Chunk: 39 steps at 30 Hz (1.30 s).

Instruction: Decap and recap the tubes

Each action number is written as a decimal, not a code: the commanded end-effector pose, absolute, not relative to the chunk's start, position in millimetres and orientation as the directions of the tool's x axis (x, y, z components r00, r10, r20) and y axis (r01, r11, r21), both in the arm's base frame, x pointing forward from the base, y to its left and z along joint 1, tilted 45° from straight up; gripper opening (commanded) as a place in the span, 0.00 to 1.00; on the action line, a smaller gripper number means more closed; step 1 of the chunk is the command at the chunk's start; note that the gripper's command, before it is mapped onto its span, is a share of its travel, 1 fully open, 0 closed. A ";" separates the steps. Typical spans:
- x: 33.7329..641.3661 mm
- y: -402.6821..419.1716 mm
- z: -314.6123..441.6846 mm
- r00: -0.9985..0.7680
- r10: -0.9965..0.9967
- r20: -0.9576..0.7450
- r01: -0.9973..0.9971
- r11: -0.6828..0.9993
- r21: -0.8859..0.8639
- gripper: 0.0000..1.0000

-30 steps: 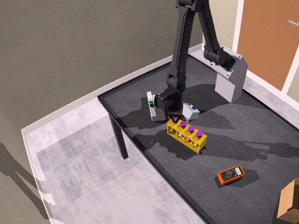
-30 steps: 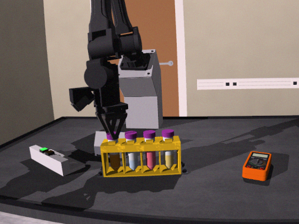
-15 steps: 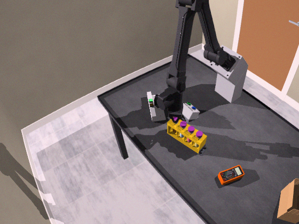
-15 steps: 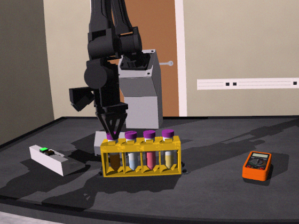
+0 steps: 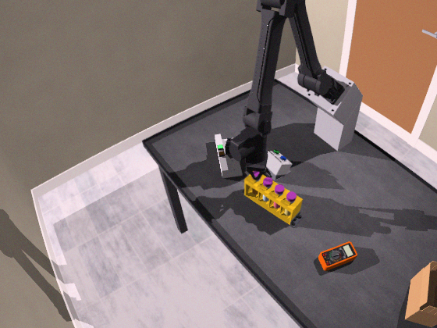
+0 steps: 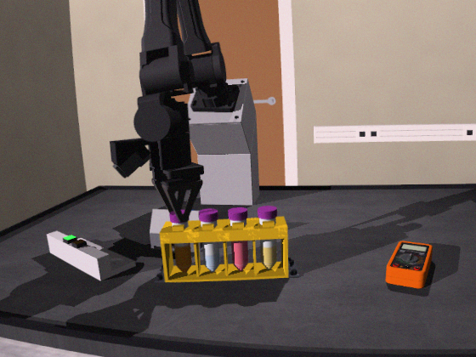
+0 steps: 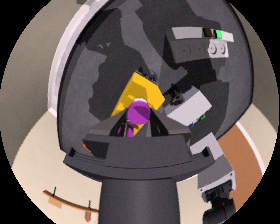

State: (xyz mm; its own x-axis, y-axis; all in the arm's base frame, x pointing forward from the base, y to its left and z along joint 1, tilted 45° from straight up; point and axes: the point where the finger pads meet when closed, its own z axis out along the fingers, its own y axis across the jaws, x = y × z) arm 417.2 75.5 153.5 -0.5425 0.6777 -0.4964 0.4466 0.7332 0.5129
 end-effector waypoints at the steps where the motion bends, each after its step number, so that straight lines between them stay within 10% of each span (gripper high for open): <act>1: 418.6 80.6 156.9 -0.495 0.756 -0.429 0.498 0.651 0.572 0.00; 2: 418.6 80.6 156.9 -0.495 0.756 -0.429 0.498 0.651 0.572 0.00; 3: 418.6 80.6 156.9 -0.495 0.756 -0.429 0.498 0.651 0.572 0.49; 39: 374.5 101.3 172.9 -0.629 0.543 -0.556 0.358 0.837 0.413 0.49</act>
State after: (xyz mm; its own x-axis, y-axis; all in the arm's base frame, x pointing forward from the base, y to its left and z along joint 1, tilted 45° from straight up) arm 382.7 82.3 185.3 -0.5351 0.6733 -0.5103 0.4457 0.7381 0.5065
